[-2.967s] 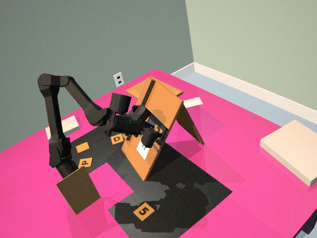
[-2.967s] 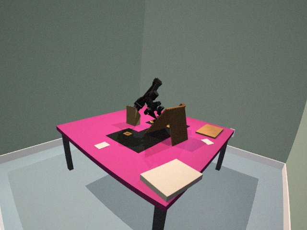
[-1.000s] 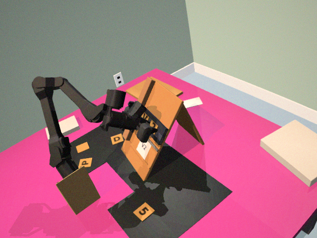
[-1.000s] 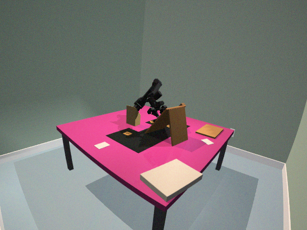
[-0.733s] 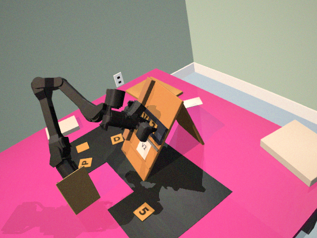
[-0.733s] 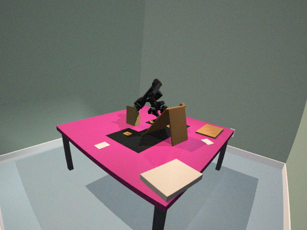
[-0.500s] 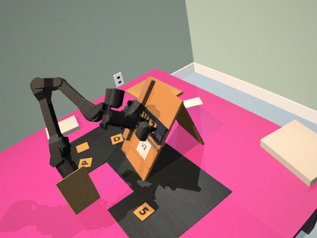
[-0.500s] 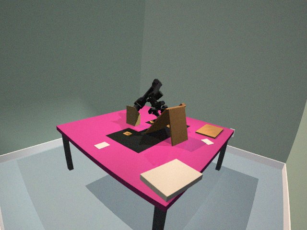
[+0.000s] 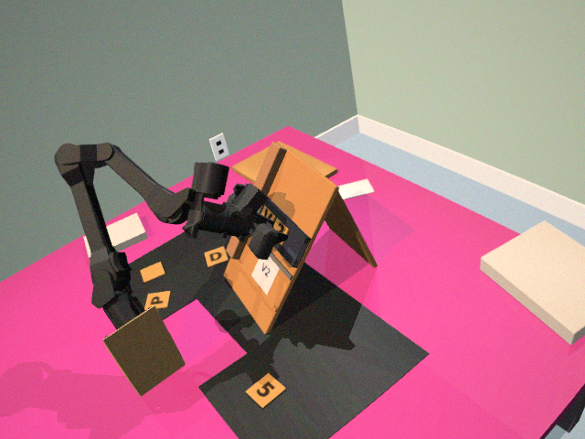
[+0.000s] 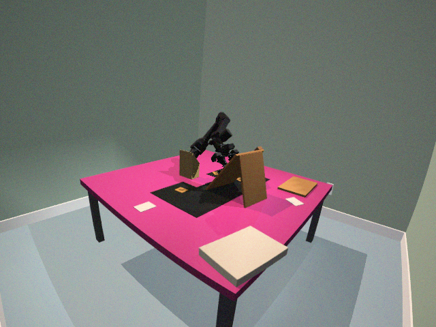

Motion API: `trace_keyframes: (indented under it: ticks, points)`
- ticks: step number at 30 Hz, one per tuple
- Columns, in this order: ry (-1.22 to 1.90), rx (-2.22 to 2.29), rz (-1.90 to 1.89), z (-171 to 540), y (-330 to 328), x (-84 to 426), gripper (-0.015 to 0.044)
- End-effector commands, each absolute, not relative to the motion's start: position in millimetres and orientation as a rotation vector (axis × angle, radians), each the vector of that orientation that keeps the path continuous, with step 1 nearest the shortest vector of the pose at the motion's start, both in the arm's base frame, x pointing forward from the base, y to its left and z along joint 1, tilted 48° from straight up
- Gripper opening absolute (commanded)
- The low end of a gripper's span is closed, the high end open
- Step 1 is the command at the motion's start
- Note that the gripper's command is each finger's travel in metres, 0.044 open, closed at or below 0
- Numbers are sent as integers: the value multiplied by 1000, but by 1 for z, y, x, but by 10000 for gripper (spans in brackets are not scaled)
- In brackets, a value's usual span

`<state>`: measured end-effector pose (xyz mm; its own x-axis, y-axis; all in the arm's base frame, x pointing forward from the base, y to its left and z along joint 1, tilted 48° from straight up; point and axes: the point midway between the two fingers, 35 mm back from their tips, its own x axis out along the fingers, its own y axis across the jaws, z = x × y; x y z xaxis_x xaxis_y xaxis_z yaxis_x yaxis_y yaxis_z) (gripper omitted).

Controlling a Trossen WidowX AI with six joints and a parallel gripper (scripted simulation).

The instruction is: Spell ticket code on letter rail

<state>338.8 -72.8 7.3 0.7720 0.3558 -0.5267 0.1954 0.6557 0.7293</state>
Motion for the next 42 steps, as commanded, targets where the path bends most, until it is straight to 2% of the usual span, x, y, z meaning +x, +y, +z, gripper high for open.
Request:
trace_keyframes:
  ticks: [1, 3, 4, 42]
  points:
    - [704, 870, 97, 8, -73, 338, 236]
    - [704, 871, 94, 9, -74, 336, 289]
    - [704, 871, 94, 10, -75, 334, 295]
    - [705, 870, 93, 20, -87, 311, 295]
